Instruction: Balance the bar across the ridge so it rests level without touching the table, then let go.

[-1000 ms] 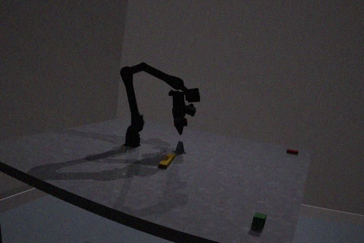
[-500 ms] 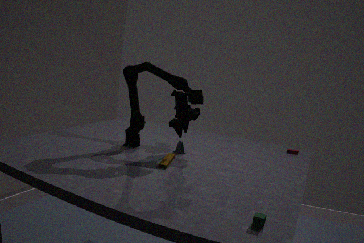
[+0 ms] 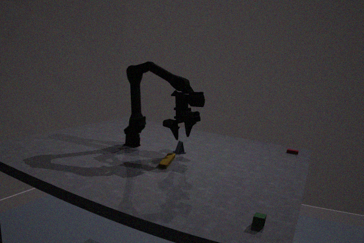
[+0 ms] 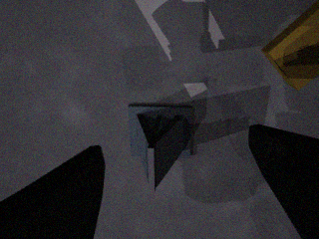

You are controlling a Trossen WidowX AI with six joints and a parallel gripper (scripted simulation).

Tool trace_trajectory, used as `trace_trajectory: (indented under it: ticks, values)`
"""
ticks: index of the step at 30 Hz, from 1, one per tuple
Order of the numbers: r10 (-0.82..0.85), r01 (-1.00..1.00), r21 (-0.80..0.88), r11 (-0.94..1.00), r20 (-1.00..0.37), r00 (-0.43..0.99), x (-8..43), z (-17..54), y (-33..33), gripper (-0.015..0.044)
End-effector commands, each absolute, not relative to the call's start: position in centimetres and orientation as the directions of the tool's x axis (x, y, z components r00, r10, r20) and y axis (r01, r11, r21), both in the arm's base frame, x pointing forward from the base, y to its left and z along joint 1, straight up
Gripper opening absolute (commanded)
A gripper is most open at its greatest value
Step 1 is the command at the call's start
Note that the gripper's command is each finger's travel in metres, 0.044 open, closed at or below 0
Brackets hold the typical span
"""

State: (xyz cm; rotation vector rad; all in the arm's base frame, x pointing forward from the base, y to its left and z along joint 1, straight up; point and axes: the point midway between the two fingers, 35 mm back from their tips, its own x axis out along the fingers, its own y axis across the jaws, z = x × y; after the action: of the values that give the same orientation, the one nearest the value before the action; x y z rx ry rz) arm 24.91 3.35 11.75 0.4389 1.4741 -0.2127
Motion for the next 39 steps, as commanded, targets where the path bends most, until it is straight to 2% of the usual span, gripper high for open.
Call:
trace_trajectory:
  ticks: [1, 13, 24, 32, 39]
  values:
    - [0.099, 0.524, 0.131, 0.842, -0.991, 0.09, 25.4, 11.7, 1.5, 0.0315]
    - [0.038, 0.812, 0.073, 0.579, -0.997, 0.063, 25.9, 11.7, -4.0, 0.0315]
    - [-0.005, 0.965, 0.021, 0.263, -1.0, 0.023, 25.3, 11.7, -9.0, 0.0315]
    - [-0.008, 0.97, 0.018, 0.242, -1.0, 0.021, 25.3, 11.3, -9.3, 0.0315]
    - [-0.008, 0.97, 0.018, 0.242, -1.0, 0.02, 25.4, 7.6, -9.4, 0.0315]
